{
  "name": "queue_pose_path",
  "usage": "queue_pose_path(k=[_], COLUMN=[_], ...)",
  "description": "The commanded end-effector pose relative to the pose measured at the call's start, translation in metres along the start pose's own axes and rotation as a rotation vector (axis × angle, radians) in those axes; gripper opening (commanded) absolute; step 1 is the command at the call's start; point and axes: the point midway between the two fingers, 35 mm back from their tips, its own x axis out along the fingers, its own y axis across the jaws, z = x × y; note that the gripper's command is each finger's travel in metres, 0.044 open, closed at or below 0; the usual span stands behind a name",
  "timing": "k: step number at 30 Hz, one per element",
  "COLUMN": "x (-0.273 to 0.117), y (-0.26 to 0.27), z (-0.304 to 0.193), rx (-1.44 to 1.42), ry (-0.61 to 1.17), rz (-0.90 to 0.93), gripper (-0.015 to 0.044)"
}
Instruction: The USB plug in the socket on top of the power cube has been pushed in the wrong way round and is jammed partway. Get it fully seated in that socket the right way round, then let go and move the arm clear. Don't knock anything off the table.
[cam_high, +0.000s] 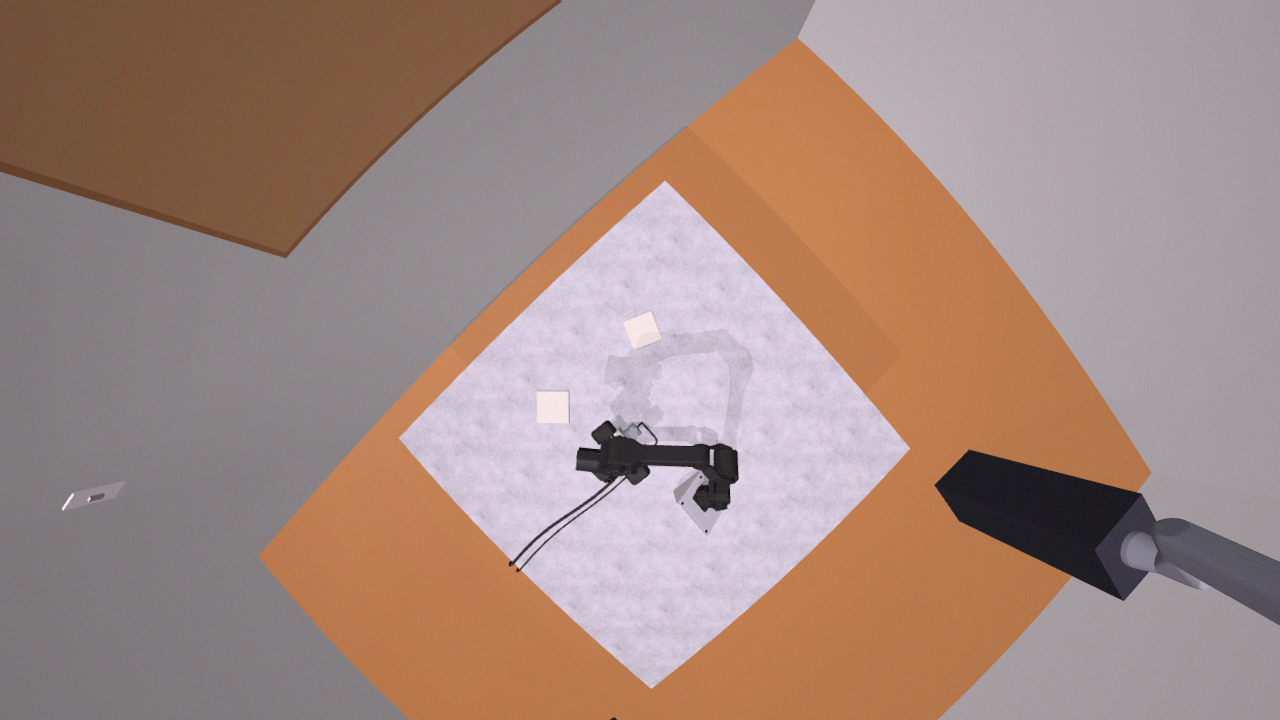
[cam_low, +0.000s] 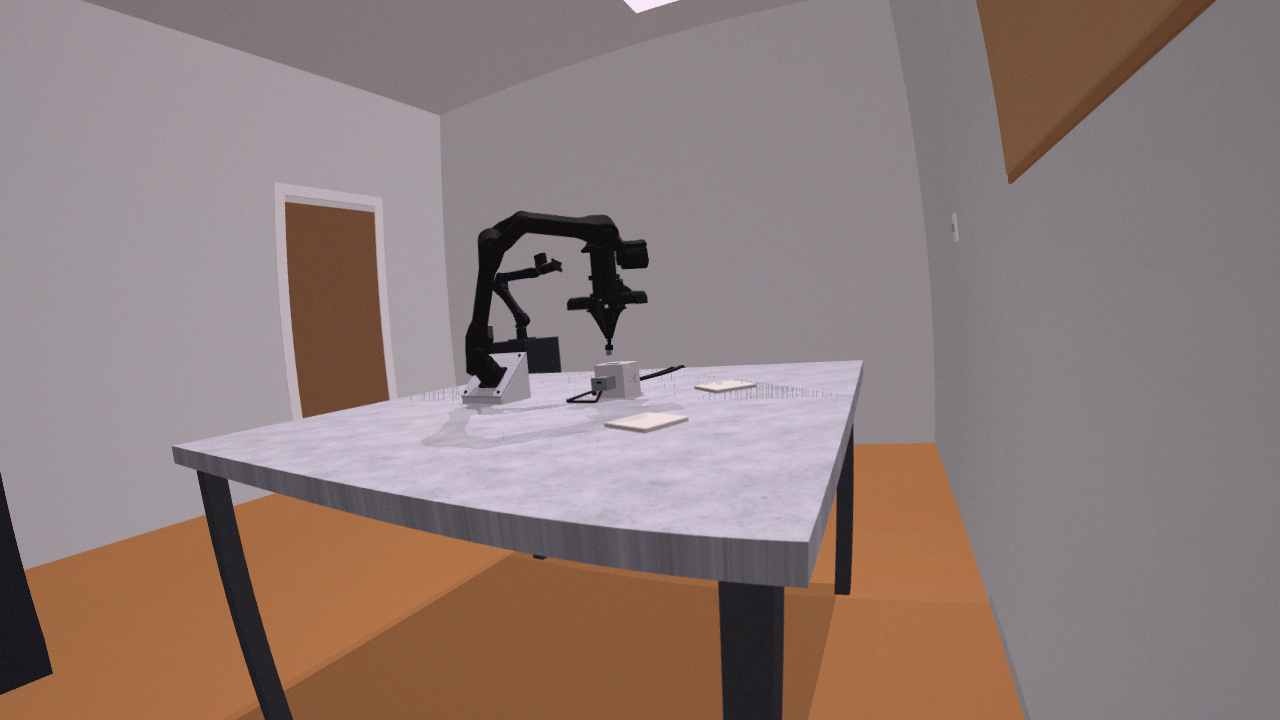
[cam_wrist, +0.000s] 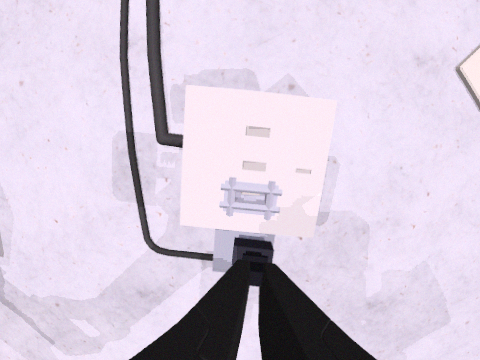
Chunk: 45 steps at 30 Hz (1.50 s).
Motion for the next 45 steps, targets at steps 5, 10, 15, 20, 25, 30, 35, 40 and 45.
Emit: queue_pose_path(k=[5, 10, 15, 20, 25, 30, 35, 40, 45], x=[0.0003, 0.0009, 0.0015, 0.0020, 0.0026, 0.0032, 0.0038, 0.0043, 0.0049], y=[0.0000, 0.0001, 0.0002, 0.0003, 0.0004, 0.0005, 0.0005, 0.0006, 0.0007], z=[0.0001, 0.0004, 0.0006, 0.0008, 0.0010, 0.0012, 0.0014, 0.0017, 0.0019], rx=[-0.001, -0.002, -0.004, -0.005, -0.006, -0.007, -0.008, -0.009, -0.010], ry=[-0.003, -0.008, -0.014, -0.019, -0.024, -0.029, -0.034, -0.040, -0.045], rz=[0.000, 0.000, 0.000, 0.000, 0.000, 0.000, 0.000, 0.000, 0.000], gripper=[0.0000, 0.0000, 0.0000, 0.0000, 0.0000, 0.0000, 0.0000, 0.0000, 0.0000])
